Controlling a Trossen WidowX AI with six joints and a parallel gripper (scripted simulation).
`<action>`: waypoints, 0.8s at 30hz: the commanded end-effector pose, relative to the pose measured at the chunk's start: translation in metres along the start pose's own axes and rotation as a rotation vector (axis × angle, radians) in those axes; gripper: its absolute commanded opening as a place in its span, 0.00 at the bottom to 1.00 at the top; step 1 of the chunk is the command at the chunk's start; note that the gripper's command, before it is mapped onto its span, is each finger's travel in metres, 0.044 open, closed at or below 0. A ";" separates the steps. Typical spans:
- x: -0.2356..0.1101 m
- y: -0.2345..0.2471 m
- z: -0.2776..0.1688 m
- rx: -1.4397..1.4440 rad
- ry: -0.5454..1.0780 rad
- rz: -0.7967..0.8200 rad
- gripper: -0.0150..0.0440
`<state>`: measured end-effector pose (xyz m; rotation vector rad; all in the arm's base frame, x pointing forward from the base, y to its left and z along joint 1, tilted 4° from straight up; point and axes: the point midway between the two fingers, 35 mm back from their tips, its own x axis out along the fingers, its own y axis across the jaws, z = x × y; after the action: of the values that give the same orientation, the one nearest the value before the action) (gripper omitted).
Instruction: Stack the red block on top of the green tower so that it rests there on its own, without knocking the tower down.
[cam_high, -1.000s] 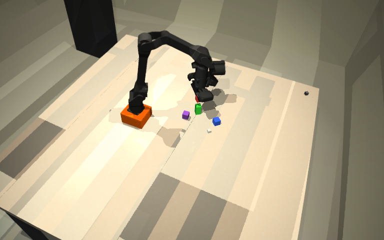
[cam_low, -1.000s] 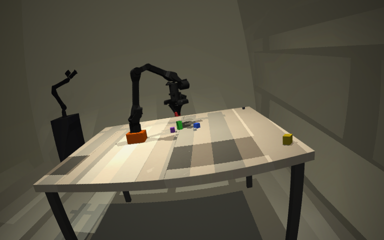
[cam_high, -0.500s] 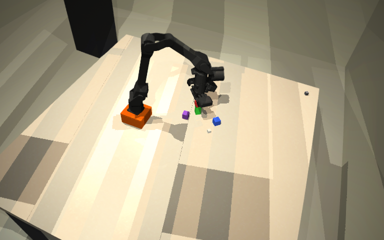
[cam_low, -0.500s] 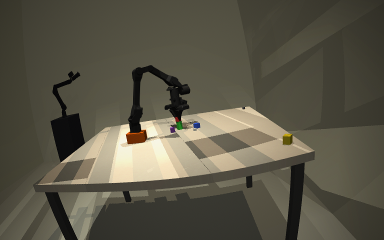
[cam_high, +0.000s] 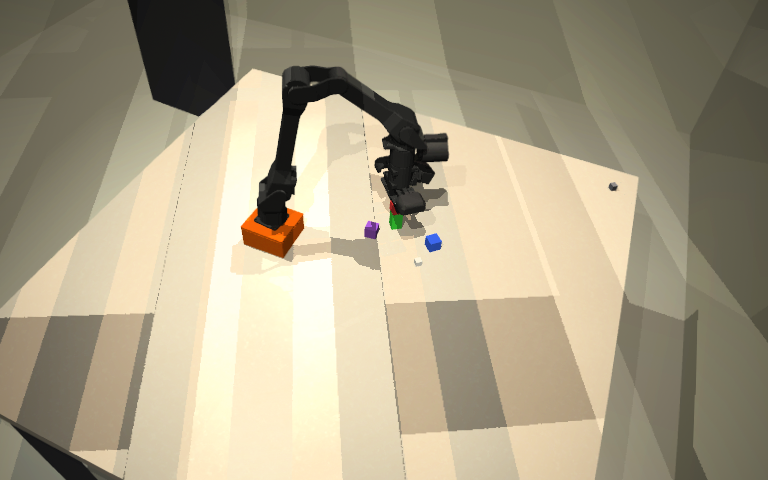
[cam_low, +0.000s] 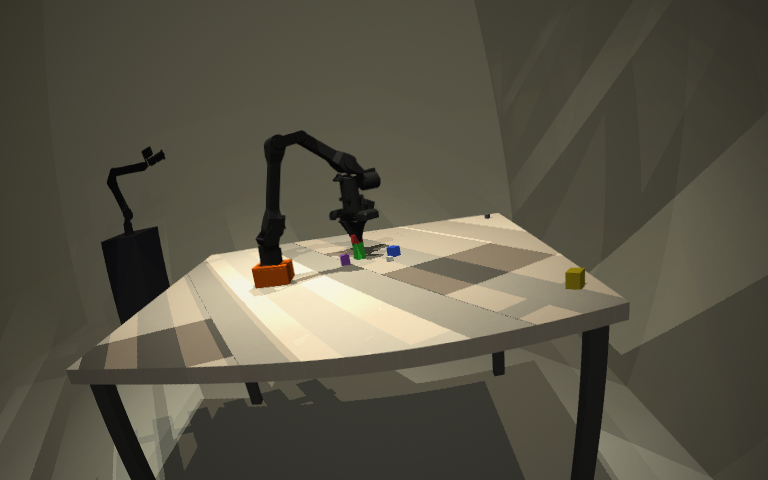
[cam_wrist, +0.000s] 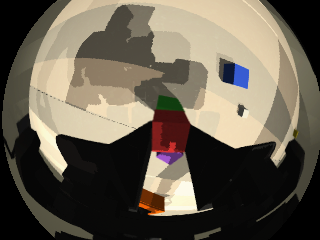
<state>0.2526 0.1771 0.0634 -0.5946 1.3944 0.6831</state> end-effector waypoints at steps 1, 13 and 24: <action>0.001 -0.001 0.000 0.004 0.000 -0.005 0.25; -0.004 -0.001 0.000 0.004 0.000 -0.005 0.25; 0.000 0.000 0.000 0.000 0.001 0.000 0.74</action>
<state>0.2523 0.1771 0.0636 -0.5941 1.3959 0.6835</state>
